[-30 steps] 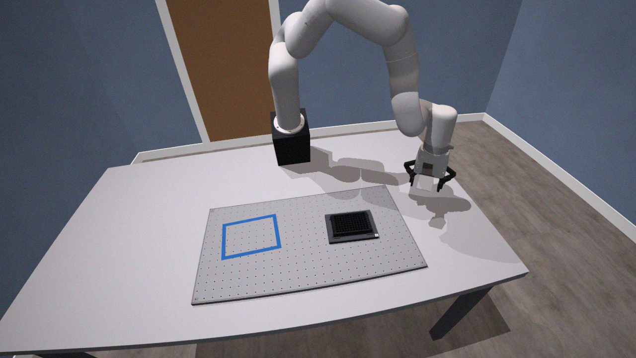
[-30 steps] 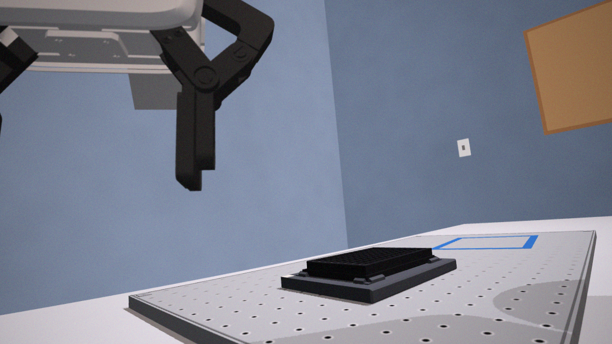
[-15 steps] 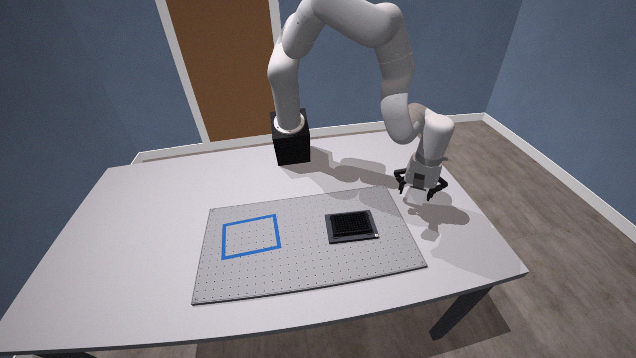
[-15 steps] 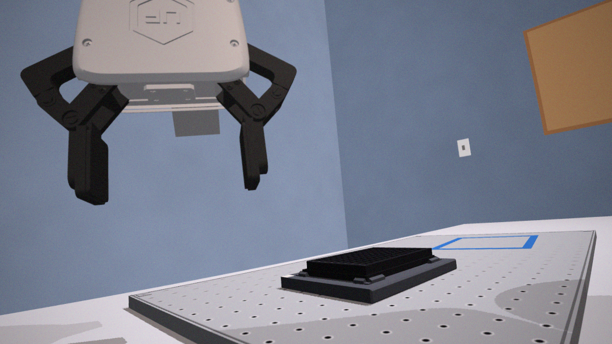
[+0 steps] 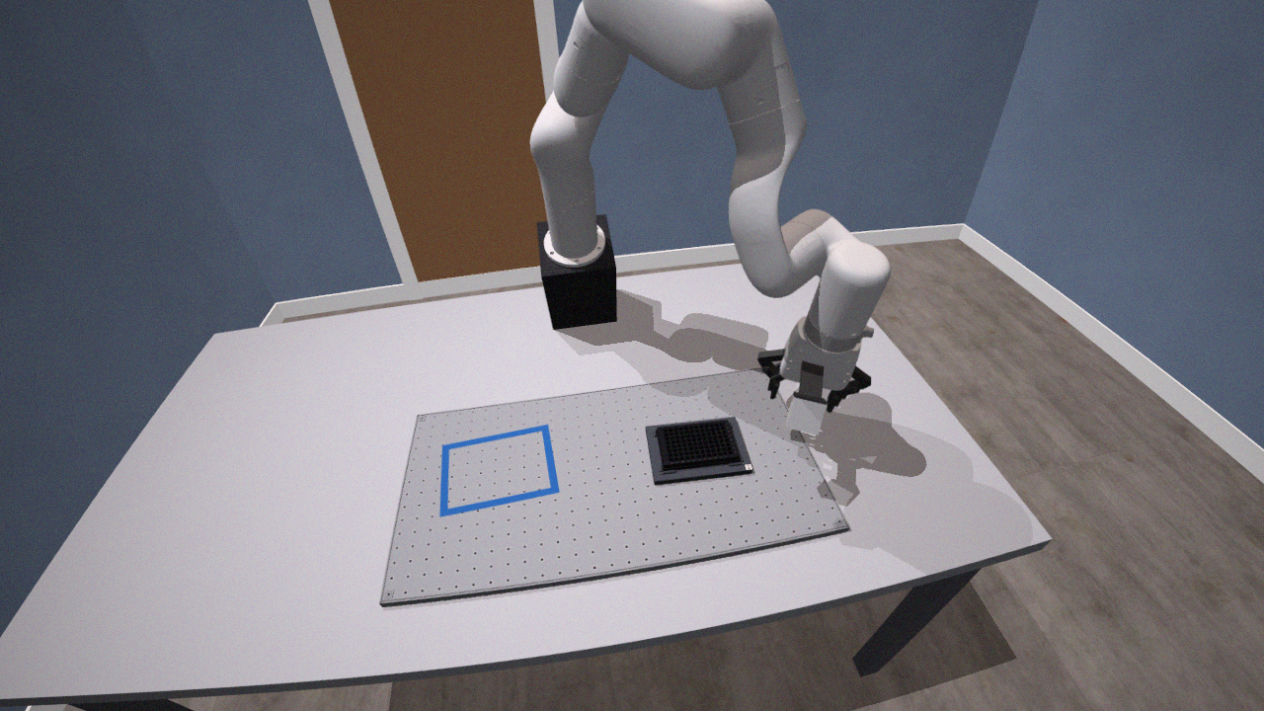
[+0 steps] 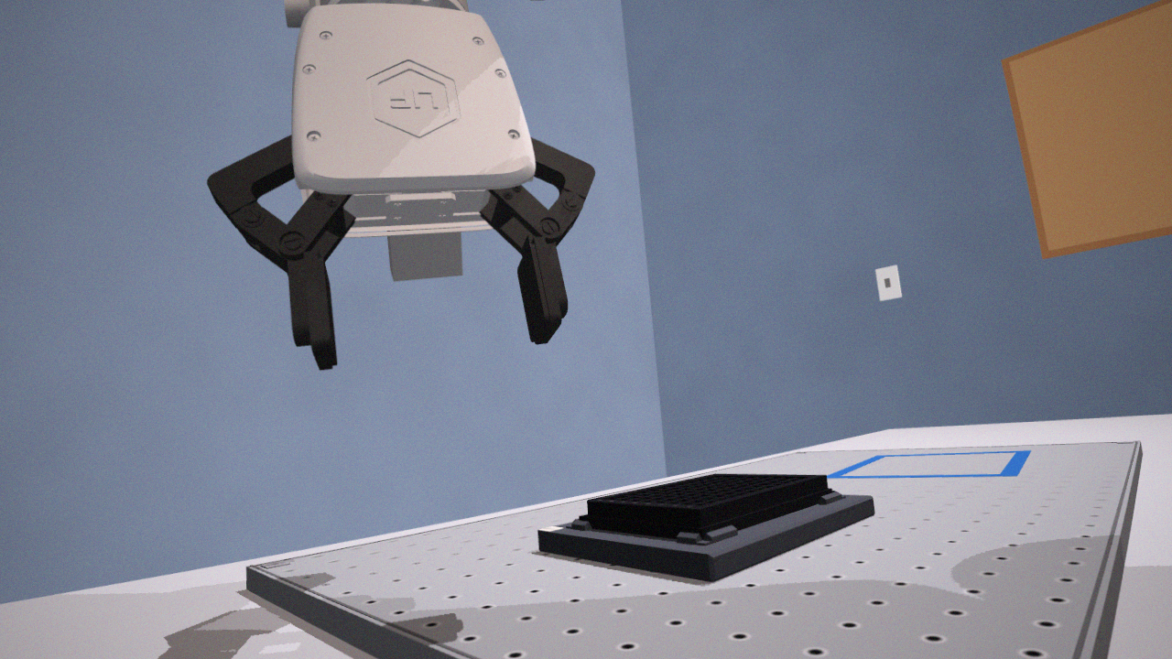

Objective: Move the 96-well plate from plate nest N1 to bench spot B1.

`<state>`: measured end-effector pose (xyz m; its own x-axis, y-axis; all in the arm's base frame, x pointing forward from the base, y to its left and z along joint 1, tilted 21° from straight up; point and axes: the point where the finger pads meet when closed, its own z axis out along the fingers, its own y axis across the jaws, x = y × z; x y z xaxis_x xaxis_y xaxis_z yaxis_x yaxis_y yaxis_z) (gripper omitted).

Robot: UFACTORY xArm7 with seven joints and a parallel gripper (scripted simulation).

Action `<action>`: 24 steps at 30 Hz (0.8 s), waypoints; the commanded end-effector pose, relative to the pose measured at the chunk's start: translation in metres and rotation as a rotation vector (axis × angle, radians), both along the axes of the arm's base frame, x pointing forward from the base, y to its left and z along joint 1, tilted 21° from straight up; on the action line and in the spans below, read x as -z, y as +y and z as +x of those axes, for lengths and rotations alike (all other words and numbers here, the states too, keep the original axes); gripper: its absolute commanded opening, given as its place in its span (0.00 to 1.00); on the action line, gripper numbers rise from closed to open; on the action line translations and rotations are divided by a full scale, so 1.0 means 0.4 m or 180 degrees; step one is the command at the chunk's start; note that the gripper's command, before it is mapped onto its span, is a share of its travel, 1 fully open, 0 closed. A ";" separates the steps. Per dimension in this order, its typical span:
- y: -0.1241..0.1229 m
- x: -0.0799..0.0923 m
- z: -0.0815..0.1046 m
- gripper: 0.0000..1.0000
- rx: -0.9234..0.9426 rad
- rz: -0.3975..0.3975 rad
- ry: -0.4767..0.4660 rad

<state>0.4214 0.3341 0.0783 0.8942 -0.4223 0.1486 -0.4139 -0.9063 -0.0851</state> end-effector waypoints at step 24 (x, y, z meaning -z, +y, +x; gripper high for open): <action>-0.243 -0.124 0.061 1.00 -0.0412 0.0016 0.0297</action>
